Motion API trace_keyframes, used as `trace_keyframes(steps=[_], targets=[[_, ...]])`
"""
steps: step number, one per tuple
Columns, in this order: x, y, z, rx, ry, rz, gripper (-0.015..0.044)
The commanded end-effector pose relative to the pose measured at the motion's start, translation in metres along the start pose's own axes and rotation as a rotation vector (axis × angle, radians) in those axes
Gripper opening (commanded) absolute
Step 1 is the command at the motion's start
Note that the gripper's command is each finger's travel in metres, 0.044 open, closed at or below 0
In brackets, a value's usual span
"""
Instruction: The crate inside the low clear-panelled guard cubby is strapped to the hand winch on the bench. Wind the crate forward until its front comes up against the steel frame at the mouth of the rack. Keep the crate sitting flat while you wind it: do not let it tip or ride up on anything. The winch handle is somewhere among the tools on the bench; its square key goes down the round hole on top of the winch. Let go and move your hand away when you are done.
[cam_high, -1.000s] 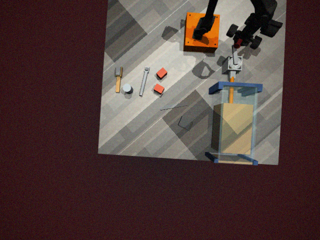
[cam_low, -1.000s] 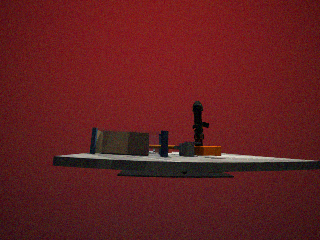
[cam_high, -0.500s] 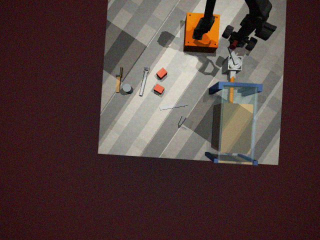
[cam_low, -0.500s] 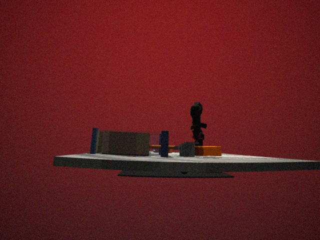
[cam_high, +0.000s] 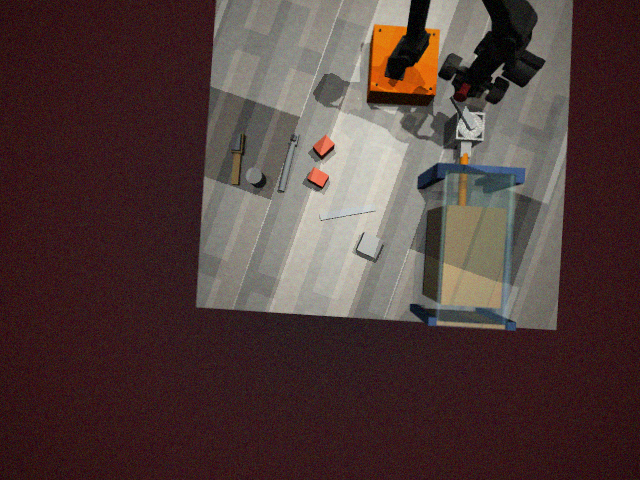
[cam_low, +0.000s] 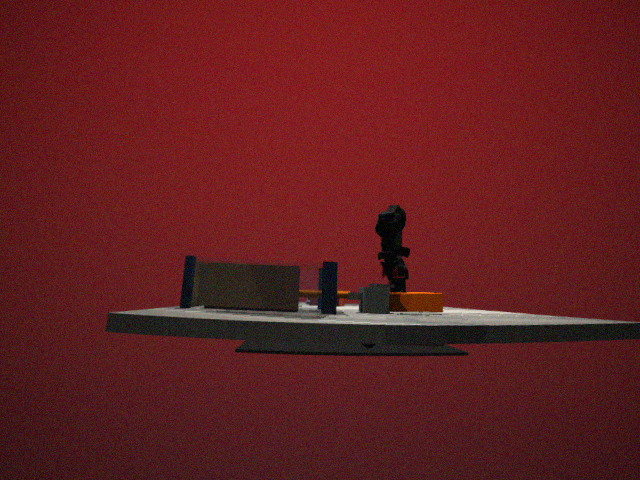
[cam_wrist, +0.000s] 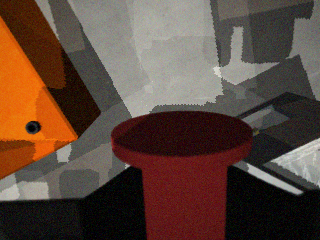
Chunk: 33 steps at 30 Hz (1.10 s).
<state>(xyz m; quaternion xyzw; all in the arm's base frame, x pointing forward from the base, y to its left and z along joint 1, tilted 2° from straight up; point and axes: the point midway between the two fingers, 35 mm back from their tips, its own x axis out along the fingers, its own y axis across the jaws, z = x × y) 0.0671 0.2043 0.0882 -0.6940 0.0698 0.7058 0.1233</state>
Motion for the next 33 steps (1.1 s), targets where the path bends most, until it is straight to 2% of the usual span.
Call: trace_keyframes(steps=[1,33], targets=[[0.004,0.008,-0.017,0.021,0.041,0.021,0.0000],[0.002,0.012,-0.059,0.021,0.045,0.021,0.0000]])
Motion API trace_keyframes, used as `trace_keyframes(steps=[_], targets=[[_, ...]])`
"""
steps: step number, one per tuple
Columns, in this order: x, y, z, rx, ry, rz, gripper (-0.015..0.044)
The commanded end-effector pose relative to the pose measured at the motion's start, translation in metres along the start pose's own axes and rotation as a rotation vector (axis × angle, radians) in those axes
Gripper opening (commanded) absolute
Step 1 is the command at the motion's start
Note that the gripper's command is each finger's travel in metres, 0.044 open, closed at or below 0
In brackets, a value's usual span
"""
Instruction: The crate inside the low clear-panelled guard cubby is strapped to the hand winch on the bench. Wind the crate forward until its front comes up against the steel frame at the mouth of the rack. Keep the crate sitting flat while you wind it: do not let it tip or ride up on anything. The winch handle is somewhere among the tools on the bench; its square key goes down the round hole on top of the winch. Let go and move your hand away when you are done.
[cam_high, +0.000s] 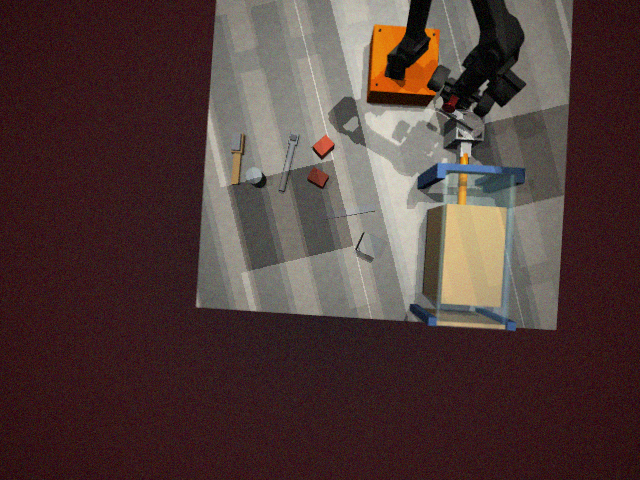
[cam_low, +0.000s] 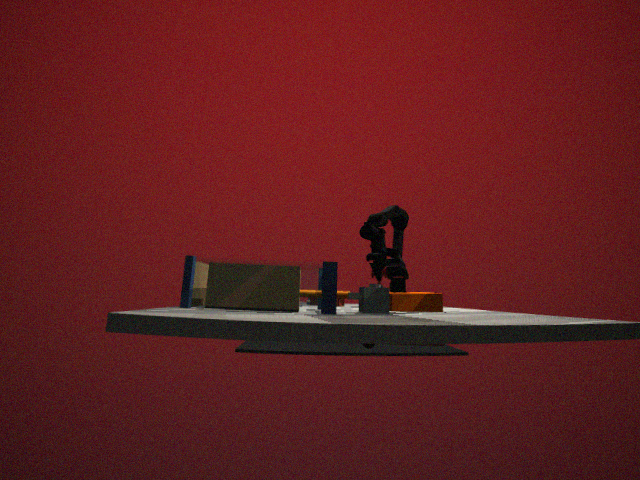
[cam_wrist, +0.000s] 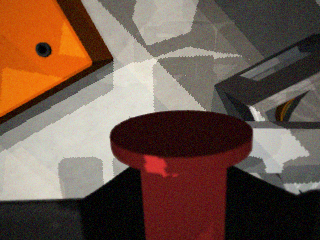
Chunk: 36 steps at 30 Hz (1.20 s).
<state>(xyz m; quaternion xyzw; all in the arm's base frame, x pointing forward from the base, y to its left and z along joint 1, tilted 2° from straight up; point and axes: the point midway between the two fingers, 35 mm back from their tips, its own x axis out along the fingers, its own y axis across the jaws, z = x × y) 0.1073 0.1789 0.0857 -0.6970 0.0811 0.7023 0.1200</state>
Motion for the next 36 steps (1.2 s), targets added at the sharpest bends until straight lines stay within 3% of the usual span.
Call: trace_keyframes(steps=[1,36], targets=[[0.002,-0.002,-0.015,0.010,0.032,0.002,0.0000],[0.000,-0.017,-0.057,0.010,0.036,0.001,0.0000]])
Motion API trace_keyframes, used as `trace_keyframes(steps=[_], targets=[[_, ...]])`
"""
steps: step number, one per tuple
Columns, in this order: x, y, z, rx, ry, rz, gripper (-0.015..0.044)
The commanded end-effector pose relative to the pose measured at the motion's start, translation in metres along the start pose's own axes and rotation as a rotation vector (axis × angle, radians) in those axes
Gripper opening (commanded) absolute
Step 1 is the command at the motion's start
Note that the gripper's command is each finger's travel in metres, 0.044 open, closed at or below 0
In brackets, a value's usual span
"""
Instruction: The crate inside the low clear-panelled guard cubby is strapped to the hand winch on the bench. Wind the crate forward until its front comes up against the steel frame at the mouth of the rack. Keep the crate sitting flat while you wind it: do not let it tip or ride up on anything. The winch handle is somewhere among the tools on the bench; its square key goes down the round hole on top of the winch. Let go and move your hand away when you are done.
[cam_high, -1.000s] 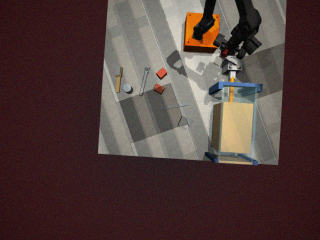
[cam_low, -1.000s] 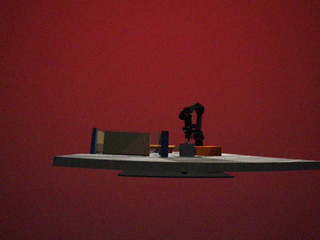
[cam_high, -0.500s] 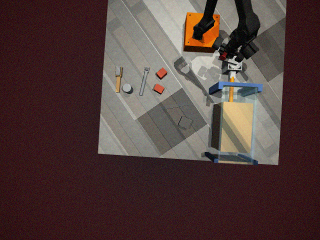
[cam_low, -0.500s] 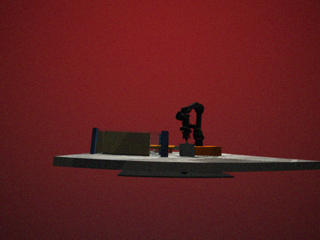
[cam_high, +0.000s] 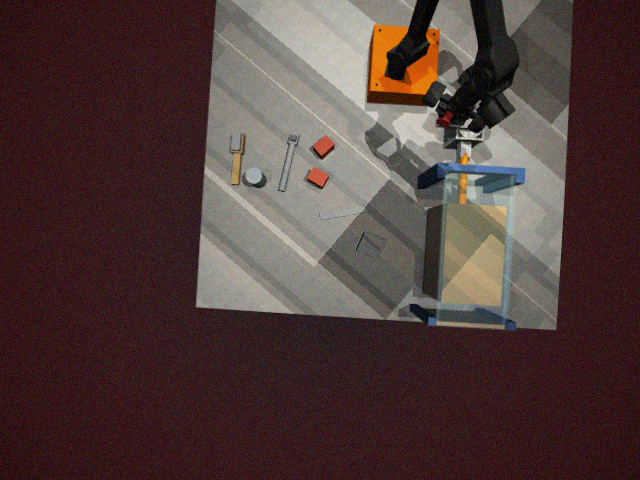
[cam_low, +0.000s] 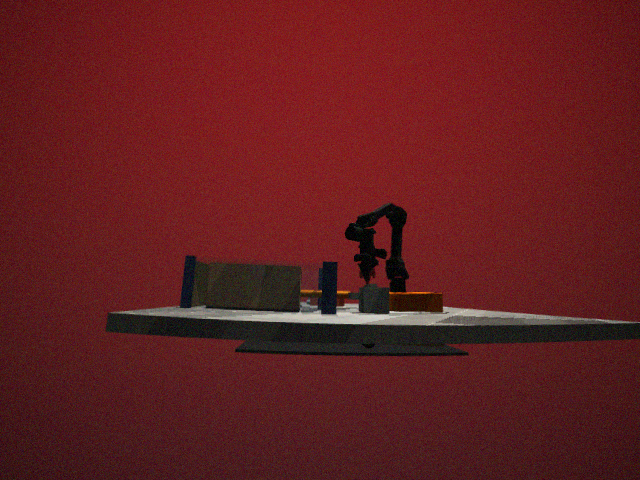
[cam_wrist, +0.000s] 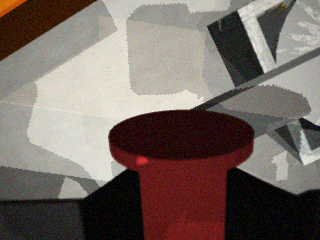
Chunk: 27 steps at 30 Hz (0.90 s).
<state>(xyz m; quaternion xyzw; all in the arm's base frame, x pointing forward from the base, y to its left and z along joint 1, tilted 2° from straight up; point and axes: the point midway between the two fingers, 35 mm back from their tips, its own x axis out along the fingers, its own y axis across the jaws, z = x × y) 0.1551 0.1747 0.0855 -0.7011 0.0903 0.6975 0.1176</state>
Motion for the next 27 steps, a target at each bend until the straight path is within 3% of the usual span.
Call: trace_keyframes(steps=[1,27], targets=[[0.000,-0.009,-0.011,0.001,0.021,-0.014,0.0000],[-0.001,-0.032,-0.036,0.001,0.023,-0.015,0.0000]])
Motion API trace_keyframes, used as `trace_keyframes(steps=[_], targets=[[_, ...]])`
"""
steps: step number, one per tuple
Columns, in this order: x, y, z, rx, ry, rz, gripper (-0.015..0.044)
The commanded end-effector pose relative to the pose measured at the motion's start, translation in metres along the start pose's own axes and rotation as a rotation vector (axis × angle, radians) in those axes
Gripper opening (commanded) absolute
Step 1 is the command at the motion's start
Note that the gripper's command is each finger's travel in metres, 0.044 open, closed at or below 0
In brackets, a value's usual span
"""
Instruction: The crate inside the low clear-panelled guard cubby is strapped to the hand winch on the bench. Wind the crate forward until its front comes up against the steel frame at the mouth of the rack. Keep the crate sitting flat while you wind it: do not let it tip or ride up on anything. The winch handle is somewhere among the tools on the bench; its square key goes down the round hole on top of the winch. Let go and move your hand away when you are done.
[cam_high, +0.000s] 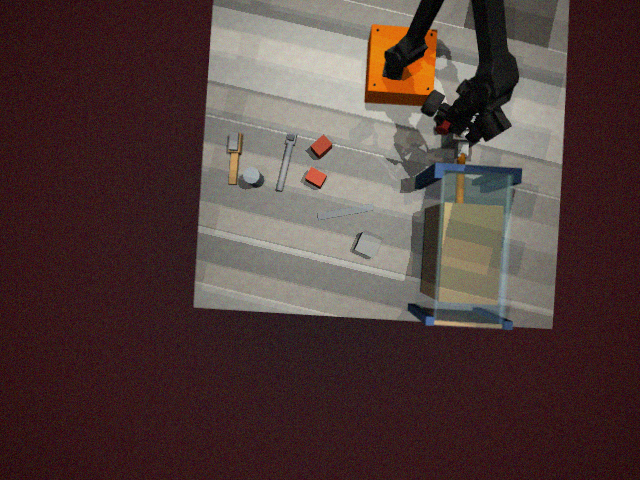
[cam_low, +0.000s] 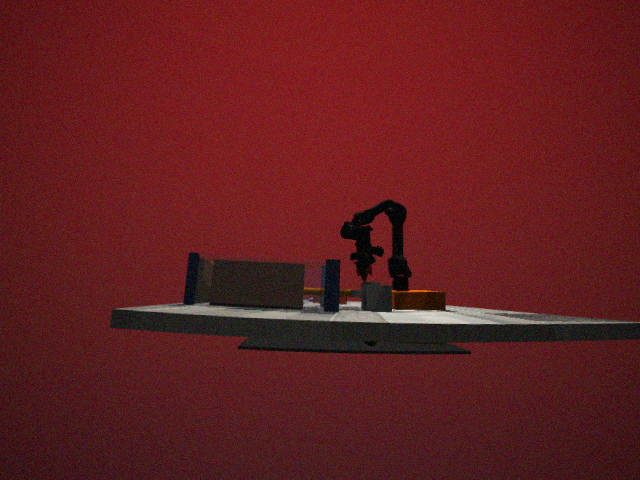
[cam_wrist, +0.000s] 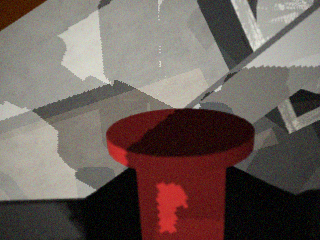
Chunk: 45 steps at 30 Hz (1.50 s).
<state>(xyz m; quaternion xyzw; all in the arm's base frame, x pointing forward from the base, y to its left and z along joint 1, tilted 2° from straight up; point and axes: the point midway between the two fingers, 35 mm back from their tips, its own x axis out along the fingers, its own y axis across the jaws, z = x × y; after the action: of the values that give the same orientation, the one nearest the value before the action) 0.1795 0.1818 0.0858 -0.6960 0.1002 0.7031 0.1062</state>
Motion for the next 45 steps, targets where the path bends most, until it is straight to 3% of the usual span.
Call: trace_keyframes(steps=[1,45], targets=[[-0.002,-0.019,-0.015,0.003,0.033,-0.047,0.0000],[-0.006,-0.072,-0.034,0.003,0.035,-0.052,0.0000]])
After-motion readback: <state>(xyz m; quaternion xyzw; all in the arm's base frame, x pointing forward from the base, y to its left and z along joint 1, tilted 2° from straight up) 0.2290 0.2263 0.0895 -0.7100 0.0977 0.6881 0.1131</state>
